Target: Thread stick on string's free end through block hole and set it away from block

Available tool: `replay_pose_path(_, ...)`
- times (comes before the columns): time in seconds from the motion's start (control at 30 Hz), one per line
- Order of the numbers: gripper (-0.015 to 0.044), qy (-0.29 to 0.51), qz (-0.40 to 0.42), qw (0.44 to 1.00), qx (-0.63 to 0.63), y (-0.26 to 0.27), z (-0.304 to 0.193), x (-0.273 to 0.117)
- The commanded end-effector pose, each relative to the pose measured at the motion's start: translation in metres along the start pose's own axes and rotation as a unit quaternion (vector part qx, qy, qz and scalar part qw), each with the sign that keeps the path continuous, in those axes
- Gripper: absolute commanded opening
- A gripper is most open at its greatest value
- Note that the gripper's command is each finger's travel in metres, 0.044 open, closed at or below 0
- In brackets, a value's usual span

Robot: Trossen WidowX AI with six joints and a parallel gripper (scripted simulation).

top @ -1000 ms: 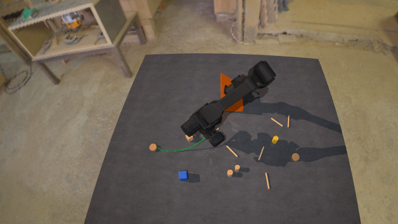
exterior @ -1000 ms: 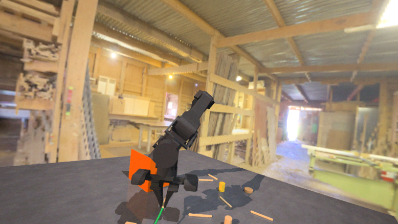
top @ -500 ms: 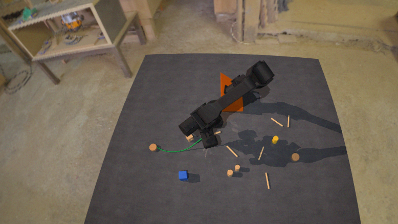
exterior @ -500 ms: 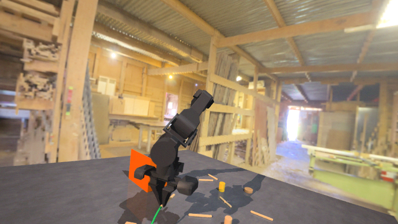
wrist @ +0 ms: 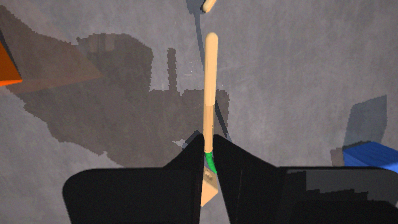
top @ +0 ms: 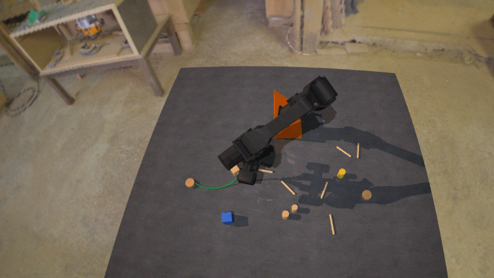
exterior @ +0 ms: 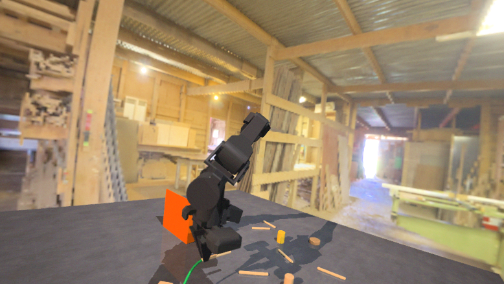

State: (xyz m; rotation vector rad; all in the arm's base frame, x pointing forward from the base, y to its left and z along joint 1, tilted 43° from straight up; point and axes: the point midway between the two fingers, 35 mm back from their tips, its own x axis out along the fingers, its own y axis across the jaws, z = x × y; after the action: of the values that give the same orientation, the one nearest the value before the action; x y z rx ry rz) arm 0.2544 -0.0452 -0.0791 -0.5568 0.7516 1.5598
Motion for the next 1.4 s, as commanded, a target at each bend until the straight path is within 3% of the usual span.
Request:
replay_pose_path(0.0,0.0,0.001,0.005,0.998,0.063,-0.001,-0.002,-0.002)
replay_pose_path(0.67,0.0,0.002,0.02,0.908,0.418,-0.006,-0.01,-0.011)
replay_pose_path(1.37,0.0,0.014,0.033,0.684,0.729,-0.011,-0.018,-0.022)
